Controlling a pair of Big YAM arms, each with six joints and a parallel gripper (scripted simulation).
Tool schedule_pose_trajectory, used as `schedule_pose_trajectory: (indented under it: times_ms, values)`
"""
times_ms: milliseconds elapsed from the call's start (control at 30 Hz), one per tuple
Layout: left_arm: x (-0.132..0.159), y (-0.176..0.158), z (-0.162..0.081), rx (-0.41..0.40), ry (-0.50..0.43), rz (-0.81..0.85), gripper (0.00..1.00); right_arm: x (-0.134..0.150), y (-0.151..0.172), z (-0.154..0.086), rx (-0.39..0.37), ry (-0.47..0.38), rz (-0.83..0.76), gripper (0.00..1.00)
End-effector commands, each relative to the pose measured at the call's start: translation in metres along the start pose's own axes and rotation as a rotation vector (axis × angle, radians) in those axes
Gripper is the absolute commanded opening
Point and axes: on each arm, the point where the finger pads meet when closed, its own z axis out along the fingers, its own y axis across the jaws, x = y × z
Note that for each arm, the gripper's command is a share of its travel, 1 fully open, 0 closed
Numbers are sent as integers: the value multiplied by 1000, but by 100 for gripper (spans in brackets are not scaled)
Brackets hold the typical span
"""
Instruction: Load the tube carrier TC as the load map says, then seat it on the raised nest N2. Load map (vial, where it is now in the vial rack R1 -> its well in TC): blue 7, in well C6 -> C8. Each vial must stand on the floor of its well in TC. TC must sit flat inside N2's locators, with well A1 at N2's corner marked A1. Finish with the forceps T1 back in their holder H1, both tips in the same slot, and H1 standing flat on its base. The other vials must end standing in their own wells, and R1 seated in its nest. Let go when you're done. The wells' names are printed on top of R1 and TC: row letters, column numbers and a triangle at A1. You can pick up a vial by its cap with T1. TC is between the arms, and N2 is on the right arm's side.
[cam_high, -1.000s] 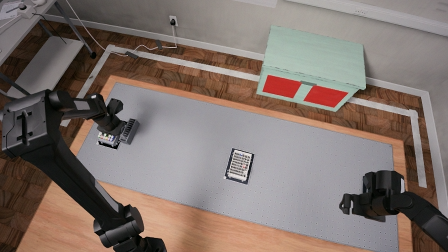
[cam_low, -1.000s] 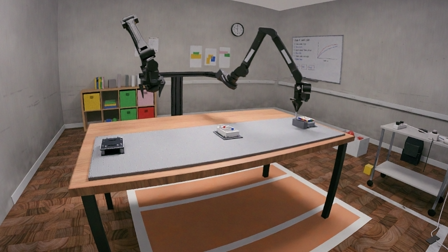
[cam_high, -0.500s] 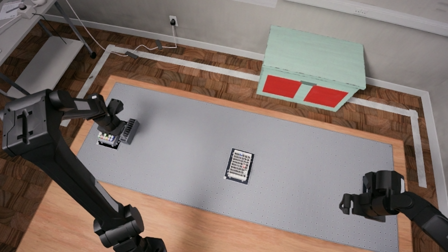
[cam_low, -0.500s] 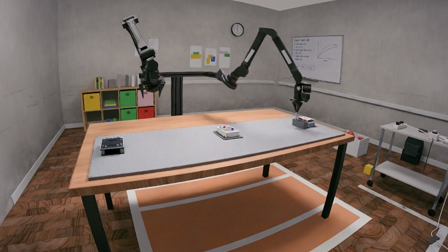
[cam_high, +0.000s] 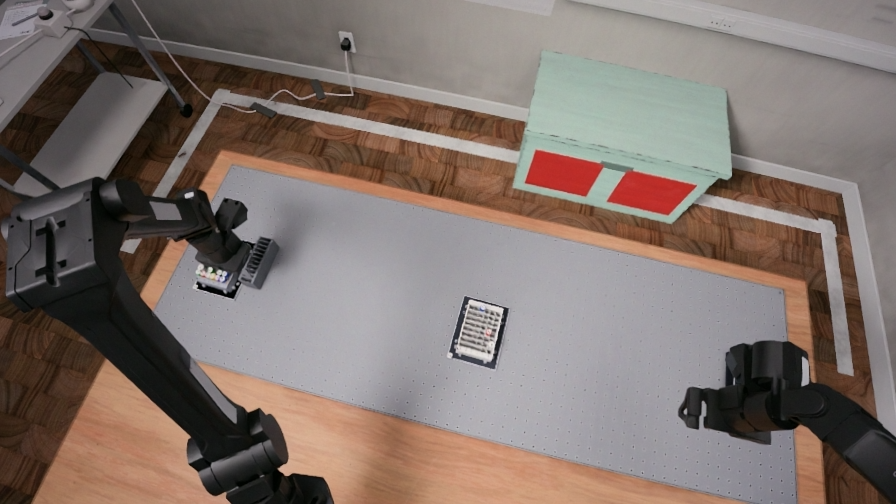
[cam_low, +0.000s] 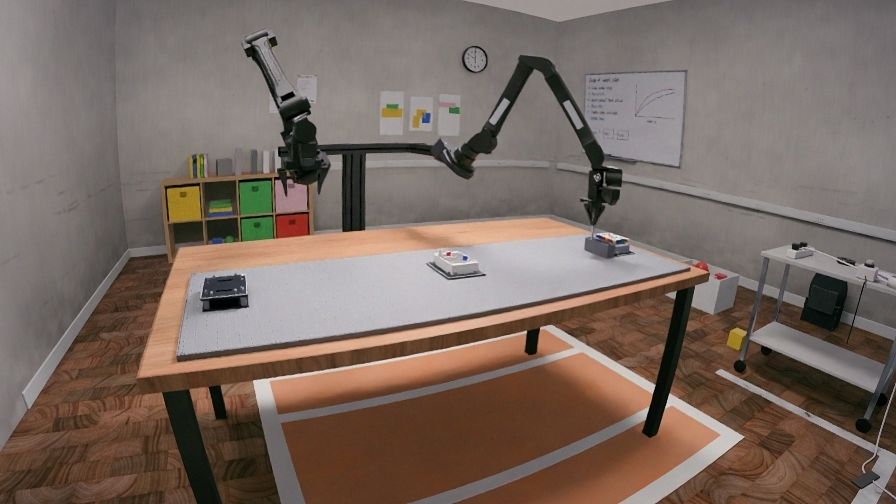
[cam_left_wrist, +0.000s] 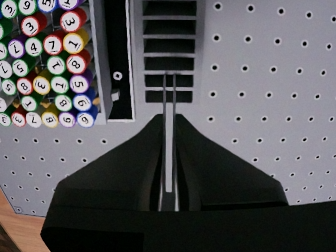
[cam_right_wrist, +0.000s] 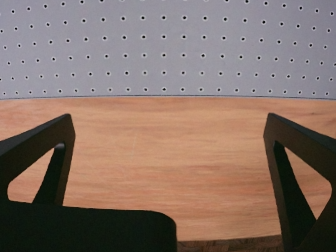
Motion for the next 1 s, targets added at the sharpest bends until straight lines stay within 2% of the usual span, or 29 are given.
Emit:
schedule_pose_trajectory:
  times_ms: [0,833,867,967]
  values:
    - [-19,5,7,-9,-23,4,7,-10,-3,-5,0,-22,14,100]
    - [-15,2,14,-3,-16,4,7,-10,-3,-5,0,-22,14,100]
    - [-11,-2,0,5,-7,5,7,-10,-3,-5,0,-22,14,100]
    - [-9,5,0,-7,-11,3,7,-10,-3,-5,0,-22,14,100]
